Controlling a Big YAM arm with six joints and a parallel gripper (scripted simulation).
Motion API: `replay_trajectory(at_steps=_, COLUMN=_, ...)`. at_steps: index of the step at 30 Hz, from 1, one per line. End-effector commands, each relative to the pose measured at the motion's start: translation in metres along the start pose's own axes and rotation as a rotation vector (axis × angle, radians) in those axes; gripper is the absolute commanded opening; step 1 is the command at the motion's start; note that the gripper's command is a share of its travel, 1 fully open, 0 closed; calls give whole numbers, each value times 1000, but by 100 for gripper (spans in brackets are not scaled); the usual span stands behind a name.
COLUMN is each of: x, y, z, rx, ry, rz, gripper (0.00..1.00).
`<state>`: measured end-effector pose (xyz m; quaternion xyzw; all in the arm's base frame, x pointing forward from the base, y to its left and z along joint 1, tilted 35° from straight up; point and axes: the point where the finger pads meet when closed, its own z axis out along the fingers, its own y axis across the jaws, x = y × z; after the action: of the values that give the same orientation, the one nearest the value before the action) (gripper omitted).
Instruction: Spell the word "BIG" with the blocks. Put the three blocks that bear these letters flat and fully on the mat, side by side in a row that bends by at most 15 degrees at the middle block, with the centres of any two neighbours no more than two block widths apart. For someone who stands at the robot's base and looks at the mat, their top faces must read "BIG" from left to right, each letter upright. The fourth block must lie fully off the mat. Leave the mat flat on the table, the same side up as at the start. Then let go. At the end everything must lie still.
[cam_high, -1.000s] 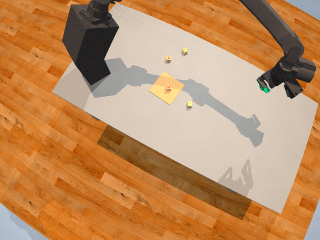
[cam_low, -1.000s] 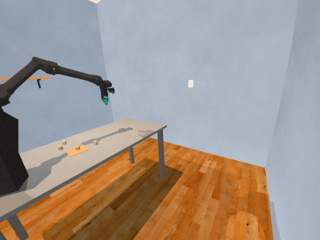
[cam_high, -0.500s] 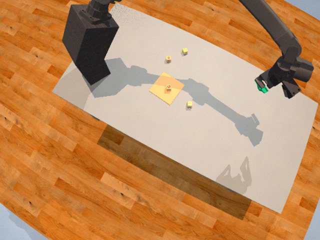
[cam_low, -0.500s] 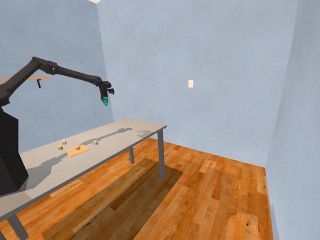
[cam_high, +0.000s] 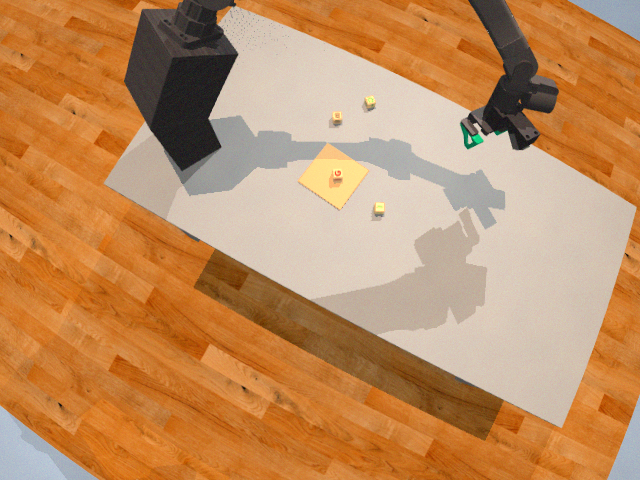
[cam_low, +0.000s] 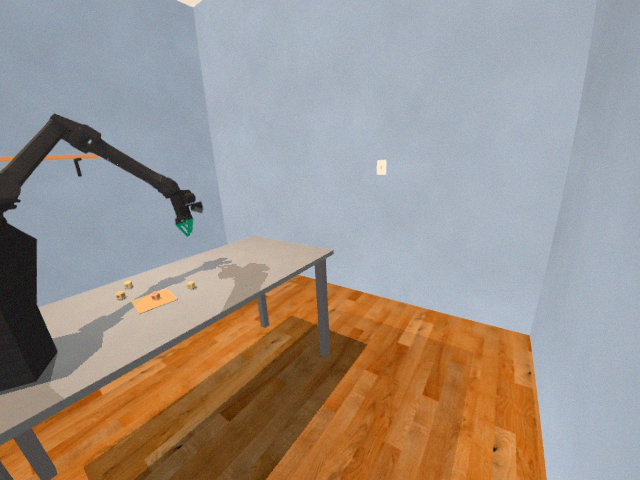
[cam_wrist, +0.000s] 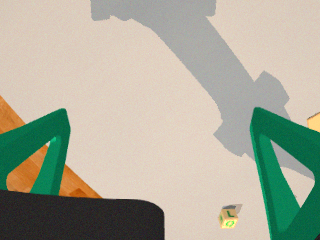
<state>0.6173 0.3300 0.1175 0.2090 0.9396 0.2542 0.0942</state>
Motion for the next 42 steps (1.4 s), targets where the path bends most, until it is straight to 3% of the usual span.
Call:
replay_trajectory(at_steps=1, x=48, y=26, z=-13, rx=-33, ry=-74, rz=64, gripper=100)
replay_trajectory(at_steps=3, x=90, y=14, z=3, rx=2, ry=-128, rz=88, gripper=100)
replay_trajectory(at_steps=4, x=95, y=15, z=3, rx=2, ry=-128, rz=88, gripper=100)
replay_trajectory(at_steps=6, x=141, y=-1, z=13, rx=25, ry=-188, rz=111, gripper=100)
replay_trajectory(at_steps=7, x=141, y=-1, z=13, rx=25, ry=-188, rz=111, gripper=100)
replay_trajectory(at_steps=9, x=182, y=-20, z=19, rx=35, ry=-249, rz=132, gripper=100)
replay_trajectory(at_steps=12, x=182, y=-20, z=19, rx=35, ry=-249, rz=132, gripper=100)
replay_trajectory(at_steps=16, x=246, y=-62, z=18, rx=23, ry=-360, rz=167, gripper=100)
replay_trajectory(at_steps=20, x=283, y=-95, z=11, rx=-6, ry=-434, rz=191, gripper=100)
replay_trajectory(at_steps=25, x=299, y=-113, z=5, rx=-28, ry=-472, rz=204, gripper=100)
replay_trajectory(at_steps=26, x=288, y=-117, z=4, rx=-24, ry=-488, rz=225, gripper=100)
replay_trajectory(at_steps=30, x=287, y=-107, z=2, rx=-42, ry=-488, rz=230, gripper=100)
replay_trajectory(at_steps=34, x=299, y=-113, z=4, rx=-25, ry=-474, rz=206, gripper=100)
replay_trajectory(at_steps=42, x=296, y=-113, z=4, rx=-23, ry=-477, rz=205, gripper=100)
